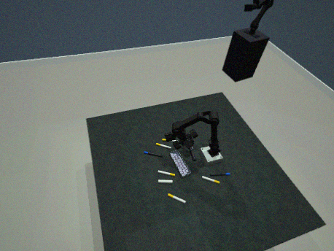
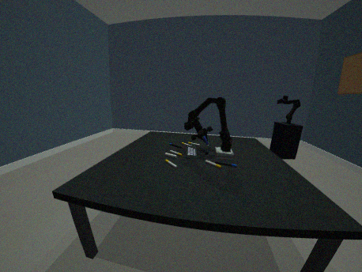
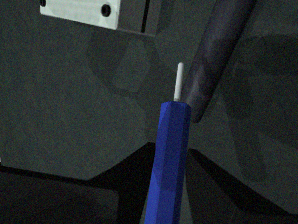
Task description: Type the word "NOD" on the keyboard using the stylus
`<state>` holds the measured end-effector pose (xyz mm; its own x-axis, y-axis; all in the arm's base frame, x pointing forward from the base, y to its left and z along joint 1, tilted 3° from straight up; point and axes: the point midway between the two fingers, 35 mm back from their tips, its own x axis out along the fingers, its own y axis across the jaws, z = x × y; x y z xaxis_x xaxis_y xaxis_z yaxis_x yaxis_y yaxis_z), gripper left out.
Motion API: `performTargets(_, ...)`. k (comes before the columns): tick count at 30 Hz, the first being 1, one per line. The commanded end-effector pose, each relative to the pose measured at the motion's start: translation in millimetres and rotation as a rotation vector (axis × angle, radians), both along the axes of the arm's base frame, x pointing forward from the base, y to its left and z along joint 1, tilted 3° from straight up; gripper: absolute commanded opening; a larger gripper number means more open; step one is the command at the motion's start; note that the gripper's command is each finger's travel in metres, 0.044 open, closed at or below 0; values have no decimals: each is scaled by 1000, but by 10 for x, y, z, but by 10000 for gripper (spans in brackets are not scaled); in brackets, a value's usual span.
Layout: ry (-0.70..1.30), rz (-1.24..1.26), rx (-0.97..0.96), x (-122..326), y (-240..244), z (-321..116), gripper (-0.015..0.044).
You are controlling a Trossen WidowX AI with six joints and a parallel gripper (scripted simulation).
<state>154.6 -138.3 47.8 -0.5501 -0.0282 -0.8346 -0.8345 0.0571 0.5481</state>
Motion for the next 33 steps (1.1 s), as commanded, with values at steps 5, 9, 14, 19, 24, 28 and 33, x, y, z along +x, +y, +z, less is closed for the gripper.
performTargets(5,31,31,-160,136,138,21,0)
performTargets(9,34,54,-239,204,203,42,0)
performTargets(14,25,85,-339,290,290,71,0)
performTargets(19,1,119,-440,379,382,105,0)
performTargets(24,-36,152,-539,470,484,141,0)
performTargets(28,-77,180,-615,542,573,172,0)
performTargets(33,-140,213,-706,630,696,214,0)
